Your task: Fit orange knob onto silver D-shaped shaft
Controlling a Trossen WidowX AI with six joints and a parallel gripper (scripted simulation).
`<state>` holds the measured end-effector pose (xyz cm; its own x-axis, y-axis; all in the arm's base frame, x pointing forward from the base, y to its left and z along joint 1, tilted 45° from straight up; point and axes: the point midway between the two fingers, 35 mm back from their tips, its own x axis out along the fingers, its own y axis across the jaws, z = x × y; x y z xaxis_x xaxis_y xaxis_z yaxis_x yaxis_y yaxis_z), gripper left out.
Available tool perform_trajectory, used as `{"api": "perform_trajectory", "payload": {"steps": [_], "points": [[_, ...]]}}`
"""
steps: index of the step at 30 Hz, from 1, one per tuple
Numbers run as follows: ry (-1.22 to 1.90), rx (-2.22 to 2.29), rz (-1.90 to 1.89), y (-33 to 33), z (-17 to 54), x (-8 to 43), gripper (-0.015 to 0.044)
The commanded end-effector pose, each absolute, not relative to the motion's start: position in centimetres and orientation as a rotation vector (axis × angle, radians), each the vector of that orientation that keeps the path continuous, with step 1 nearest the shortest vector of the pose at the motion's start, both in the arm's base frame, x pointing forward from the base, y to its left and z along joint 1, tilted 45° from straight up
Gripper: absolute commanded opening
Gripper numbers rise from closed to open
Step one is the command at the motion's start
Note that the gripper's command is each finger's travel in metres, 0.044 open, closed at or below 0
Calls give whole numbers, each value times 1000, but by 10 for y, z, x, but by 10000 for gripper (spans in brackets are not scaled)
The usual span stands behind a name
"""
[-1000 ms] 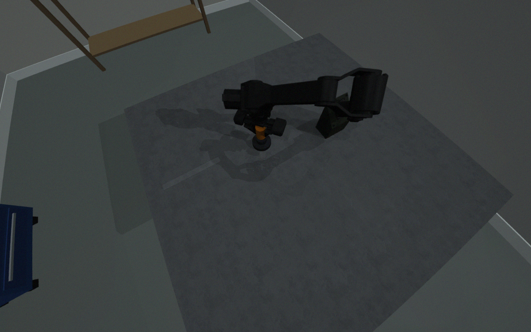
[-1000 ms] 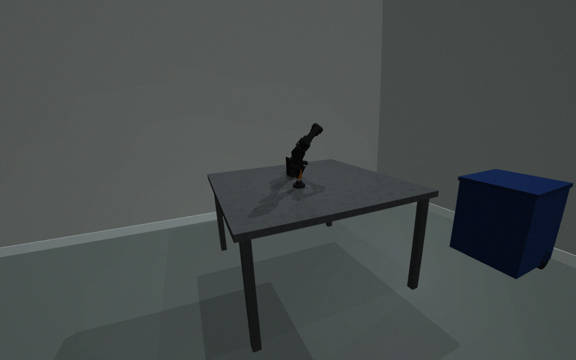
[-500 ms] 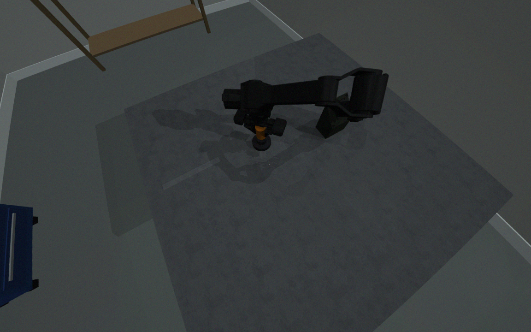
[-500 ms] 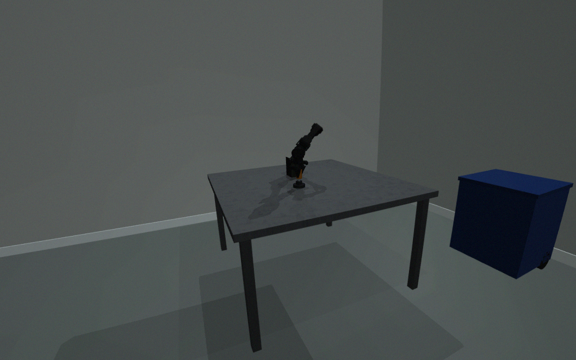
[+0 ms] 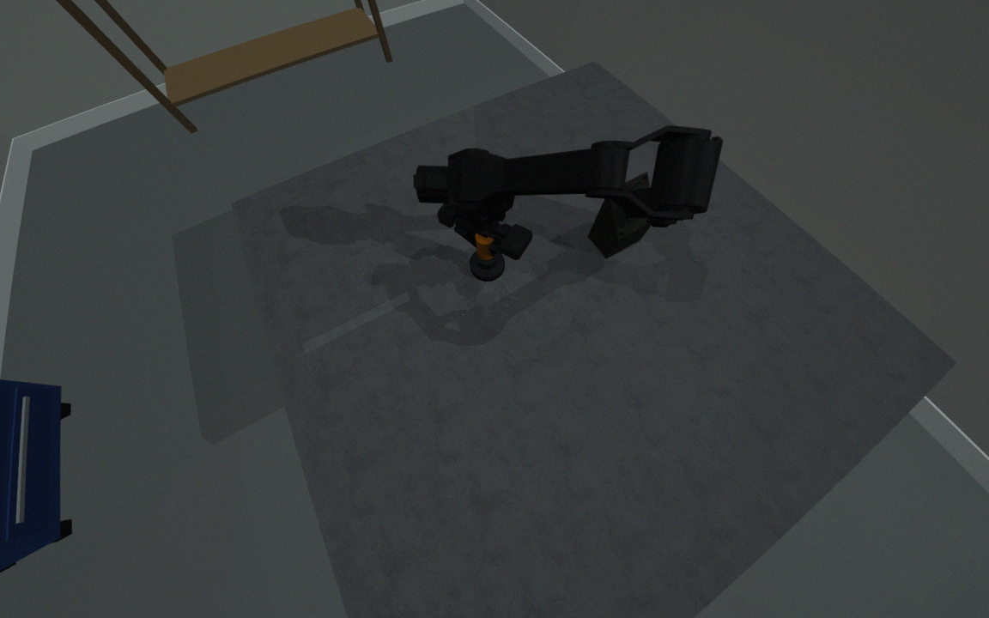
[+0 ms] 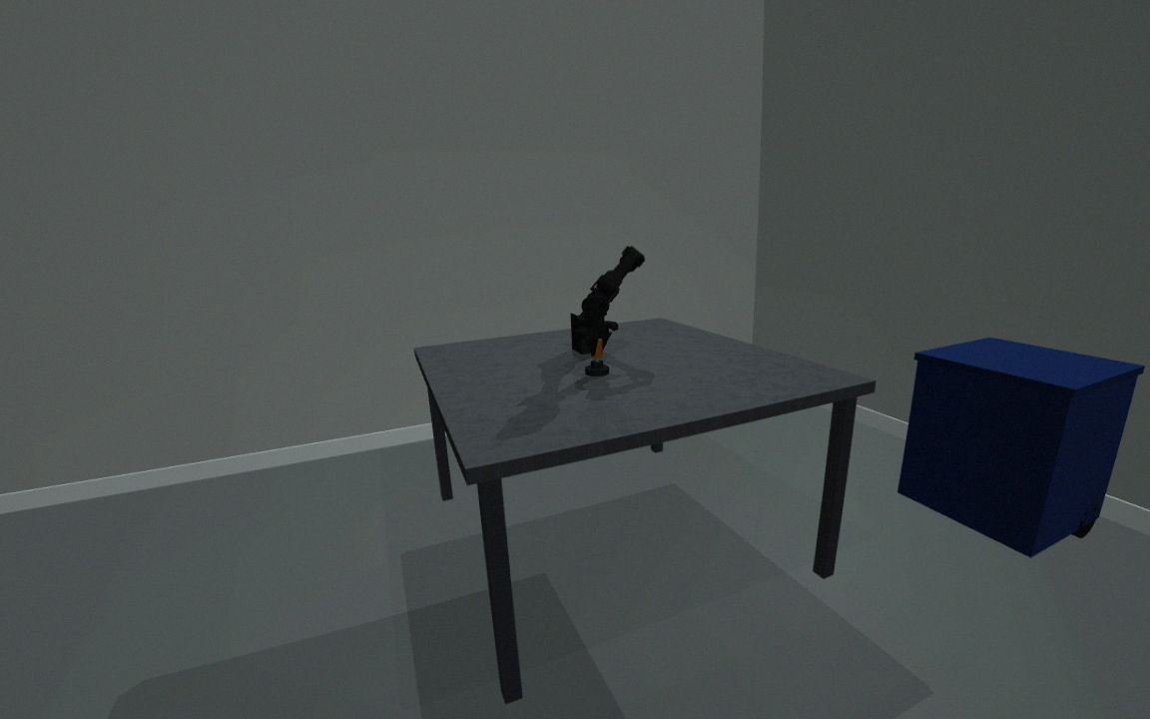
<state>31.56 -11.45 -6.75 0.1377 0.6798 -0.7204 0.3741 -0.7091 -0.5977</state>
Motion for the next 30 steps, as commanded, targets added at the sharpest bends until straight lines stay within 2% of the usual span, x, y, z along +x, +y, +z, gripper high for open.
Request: {"api": "perform_trajectory", "payload": {"steps": [1,14,21,30], "points": [[-1023,-2146,1590,-114,-67,317,0],[-1023,-2146,1590,-116,-63,317,0],[-826,-2013,1618,-117,-65,316,0],[-816,-2006,1618,-114,-68,317,0]]}}
